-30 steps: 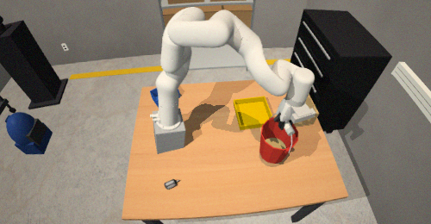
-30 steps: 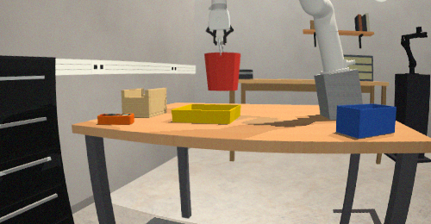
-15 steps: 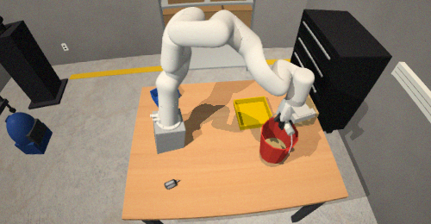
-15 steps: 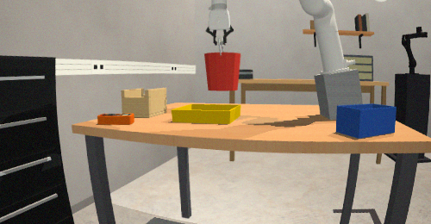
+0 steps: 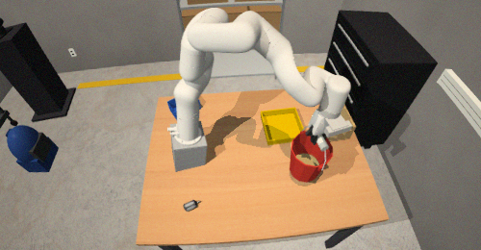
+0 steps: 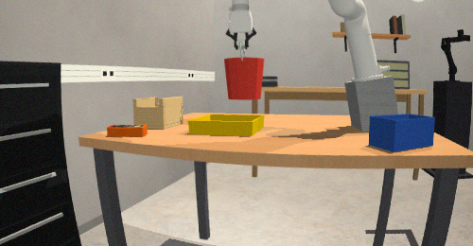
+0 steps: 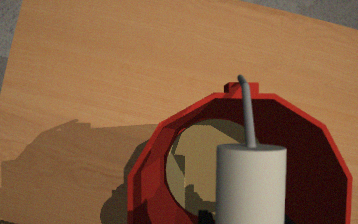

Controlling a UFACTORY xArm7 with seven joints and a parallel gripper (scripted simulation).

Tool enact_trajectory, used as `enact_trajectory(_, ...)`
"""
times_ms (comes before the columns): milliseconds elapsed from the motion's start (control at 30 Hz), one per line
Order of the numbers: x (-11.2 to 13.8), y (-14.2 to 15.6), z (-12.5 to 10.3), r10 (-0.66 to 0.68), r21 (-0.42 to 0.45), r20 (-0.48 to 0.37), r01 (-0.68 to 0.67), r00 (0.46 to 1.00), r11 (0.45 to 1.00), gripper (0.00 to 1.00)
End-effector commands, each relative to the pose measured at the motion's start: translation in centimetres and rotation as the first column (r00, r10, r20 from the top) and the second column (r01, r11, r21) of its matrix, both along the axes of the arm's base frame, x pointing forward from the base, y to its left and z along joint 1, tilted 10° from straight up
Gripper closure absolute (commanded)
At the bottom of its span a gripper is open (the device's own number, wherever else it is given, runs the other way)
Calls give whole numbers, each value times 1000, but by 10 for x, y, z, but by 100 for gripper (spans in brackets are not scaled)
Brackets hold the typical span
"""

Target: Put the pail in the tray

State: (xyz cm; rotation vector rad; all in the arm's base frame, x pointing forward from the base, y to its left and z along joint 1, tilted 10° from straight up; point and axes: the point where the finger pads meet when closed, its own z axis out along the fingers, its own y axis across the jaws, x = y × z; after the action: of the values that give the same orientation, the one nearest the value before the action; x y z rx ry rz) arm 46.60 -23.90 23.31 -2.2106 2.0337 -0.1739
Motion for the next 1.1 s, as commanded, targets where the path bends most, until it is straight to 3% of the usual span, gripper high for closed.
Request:
enact_trajectory(0,1,1,3,-1,-3,5,1,1000,1000,100)
enact_trajectory(1067,1,36,3,-1,-3,5,1,1000,1000,100)
